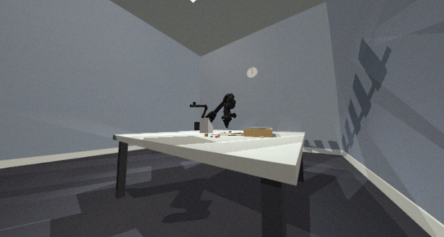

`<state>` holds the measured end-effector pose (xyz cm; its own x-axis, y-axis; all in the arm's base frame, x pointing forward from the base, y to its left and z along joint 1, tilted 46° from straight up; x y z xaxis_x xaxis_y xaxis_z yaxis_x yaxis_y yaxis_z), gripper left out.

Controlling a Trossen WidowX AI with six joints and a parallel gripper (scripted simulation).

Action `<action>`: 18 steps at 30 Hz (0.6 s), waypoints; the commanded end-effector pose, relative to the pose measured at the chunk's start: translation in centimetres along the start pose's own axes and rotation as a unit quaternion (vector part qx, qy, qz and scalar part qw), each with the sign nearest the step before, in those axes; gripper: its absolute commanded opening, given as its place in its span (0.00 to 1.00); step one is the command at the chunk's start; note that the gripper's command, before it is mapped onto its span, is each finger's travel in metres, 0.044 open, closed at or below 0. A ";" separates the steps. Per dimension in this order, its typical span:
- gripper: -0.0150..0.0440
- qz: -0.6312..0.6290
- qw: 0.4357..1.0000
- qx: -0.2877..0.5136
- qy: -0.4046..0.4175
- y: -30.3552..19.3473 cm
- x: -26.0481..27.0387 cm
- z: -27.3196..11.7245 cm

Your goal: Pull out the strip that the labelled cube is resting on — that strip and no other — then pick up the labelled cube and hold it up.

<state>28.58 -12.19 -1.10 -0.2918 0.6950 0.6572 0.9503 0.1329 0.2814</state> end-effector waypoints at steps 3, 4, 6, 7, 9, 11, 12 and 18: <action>0.25 -0.003 1.000 0.000 -0.003 -0.3 0.2 -2.5; 0.25 -0.003 1.000 0.000 -0.003 -0.3 0.2 -3.1; 0.25 -0.003 1.000 0.001 -0.003 -0.3 0.2 -3.6; 0.25 -0.003 1.000 0.001 -0.003 -0.3 0.2 -3.6; 0.25 -0.003 1.000 0.001 -0.003 -0.3 0.2 -3.6; 0.25 -0.003 1.000 0.001 -0.003 -0.3 0.2 -3.6; 0.25 -0.003 1.000 0.001 -0.003 -0.3 0.2 -3.6; 0.25 -0.003 1.000 0.001 -0.003 -0.3 0.2 -3.6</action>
<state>27.85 -14.55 1.42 -0.2933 0.6981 0.6532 0.9494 0.1326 0.2845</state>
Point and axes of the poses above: the point midway between the two fingers, 35 mm back from their tips, its own z axis out along the fingers, its own x axis across the jaws, y = z × x, the point moved 6 cm from there along -z, back along the fingers
